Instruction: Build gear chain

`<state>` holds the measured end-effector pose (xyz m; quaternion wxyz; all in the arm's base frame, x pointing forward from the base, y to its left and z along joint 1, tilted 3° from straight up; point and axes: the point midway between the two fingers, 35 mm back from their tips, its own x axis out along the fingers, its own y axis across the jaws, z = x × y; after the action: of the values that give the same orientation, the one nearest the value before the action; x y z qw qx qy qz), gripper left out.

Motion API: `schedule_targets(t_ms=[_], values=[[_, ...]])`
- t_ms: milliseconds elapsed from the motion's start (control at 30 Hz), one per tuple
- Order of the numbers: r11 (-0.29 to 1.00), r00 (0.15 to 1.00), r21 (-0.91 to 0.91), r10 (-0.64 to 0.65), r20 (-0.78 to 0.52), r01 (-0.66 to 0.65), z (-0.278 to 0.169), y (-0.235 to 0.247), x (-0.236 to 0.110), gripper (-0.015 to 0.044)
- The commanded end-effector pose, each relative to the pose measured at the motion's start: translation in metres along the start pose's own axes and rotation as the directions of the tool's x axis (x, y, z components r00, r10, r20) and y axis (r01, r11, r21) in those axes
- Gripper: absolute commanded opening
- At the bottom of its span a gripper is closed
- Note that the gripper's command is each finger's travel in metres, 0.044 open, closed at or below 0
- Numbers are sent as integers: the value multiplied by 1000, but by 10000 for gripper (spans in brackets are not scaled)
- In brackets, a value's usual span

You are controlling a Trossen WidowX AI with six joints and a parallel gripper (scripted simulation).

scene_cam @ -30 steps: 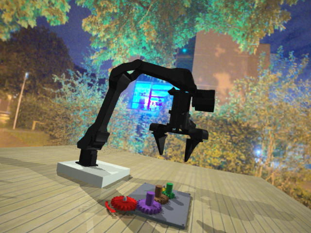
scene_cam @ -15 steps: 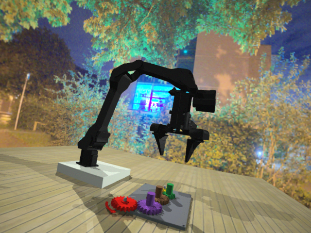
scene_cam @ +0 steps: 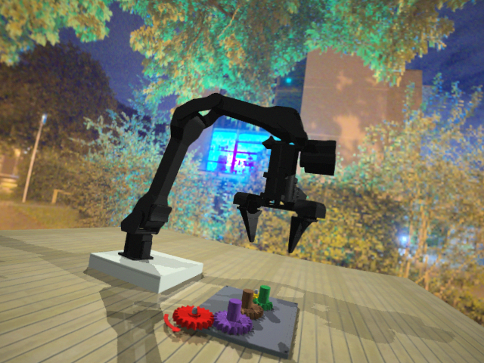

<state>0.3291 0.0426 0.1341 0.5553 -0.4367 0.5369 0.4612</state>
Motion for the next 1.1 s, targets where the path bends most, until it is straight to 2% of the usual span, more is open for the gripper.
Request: schedule_targets(t_ms=[0, 100, 233, 433, 633, 767, 1067], values=[[1000, 1000, -4, 1, 0, -1, 0, 0, 0, 440], [1000, 1000, -4, 0, 0, 0, 2, 1, -1, 440], [1000, 1000, -2, -2, 4, 2, 50, 25, -8, 440], [1000, 1000, -2, 1, 10, -1, 123, 87, -22, 440], [1000, 1000, -3, 10, 14, -10, 172, 166, -36, 440], [1000, 1000, -4, 17, 15, -17, 188, 214, -44, 440], [1000, 1000, -4, 17, 15, -17, 189, 216, -45, 440]])
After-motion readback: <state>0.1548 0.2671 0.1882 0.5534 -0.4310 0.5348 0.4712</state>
